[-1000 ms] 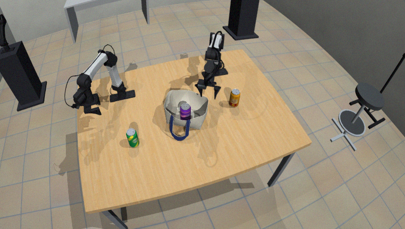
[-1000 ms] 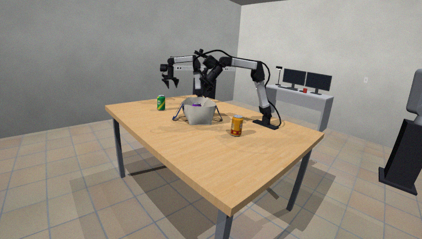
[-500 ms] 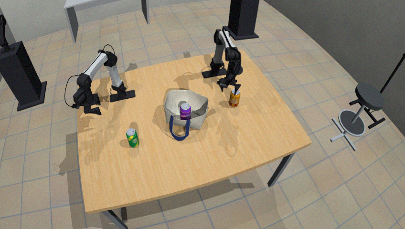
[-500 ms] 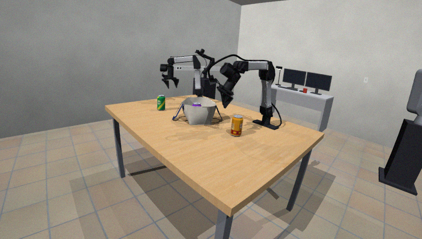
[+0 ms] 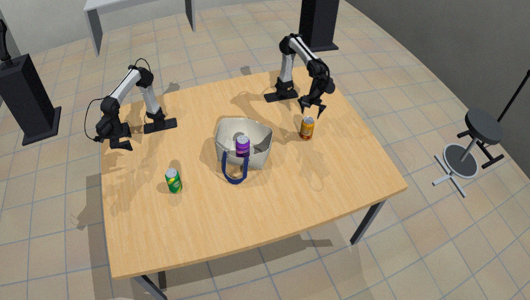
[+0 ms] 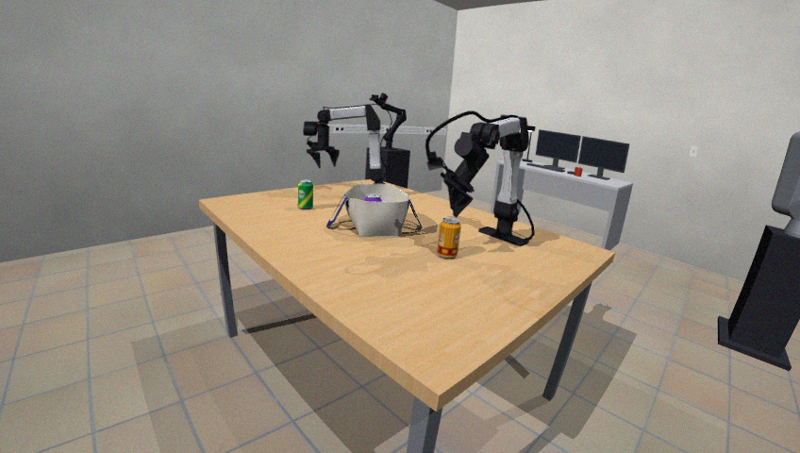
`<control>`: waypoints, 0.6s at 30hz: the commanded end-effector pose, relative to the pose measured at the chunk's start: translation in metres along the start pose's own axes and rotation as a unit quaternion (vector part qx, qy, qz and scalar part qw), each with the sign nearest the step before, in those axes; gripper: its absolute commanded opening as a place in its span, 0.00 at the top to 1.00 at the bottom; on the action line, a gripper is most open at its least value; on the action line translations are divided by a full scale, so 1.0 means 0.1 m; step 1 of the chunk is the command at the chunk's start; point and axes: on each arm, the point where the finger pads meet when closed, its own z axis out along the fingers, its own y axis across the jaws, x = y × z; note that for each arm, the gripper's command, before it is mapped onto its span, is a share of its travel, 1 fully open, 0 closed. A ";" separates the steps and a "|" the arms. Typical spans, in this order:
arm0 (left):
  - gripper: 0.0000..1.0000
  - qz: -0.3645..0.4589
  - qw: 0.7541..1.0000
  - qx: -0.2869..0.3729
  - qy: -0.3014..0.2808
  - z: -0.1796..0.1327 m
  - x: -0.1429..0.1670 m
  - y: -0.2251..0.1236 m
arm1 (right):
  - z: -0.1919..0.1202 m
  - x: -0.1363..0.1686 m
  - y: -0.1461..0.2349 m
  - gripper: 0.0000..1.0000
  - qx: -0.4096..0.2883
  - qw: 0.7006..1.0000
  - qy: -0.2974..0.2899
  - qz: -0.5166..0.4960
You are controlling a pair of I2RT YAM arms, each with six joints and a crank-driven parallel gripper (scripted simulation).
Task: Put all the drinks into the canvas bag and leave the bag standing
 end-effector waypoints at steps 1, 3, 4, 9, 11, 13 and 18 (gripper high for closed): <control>0.11 0.035 0.999 -0.014 -0.036 -0.11 -0.21 0.02 | -0.11 -0.06 0.03 0.00 -0.019 0.999 -0.029 0.005; 0.11 0.002 1.000 -0.020 -0.011 -0.21 -0.10 0.02 | -0.11 -0.06 0.03 0.00 -0.019 0.999 -0.029 0.005; 0.11 -0.003 1.000 -0.004 0.002 -0.08 -0.06 0.01 | -0.11 -0.06 0.03 0.00 -0.019 0.999 -0.029 0.005; 0.11 0.009 1.000 -0.016 -0.014 0.05 -0.05 0.03 | -0.11 -0.06 0.03 0.00 -0.019 0.999 -0.029 0.005; 0.11 0.011 1.000 -0.022 -0.019 0.04 -0.06 0.05 | -0.11 -0.06 0.03 0.00 -0.019 0.999 -0.029 0.005; 0.11 0.011 1.000 -0.021 -0.020 0.02 -0.08 0.04 | -0.11 -0.06 0.03 0.00 -0.019 0.999 -0.029 0.005; 0.11 0.010 1.000 -0.018 -0.017 0.13 -0.01 0.02 | -0.11 -0.06 0.03 0.00 -0.019 0.999 -0.029 0.005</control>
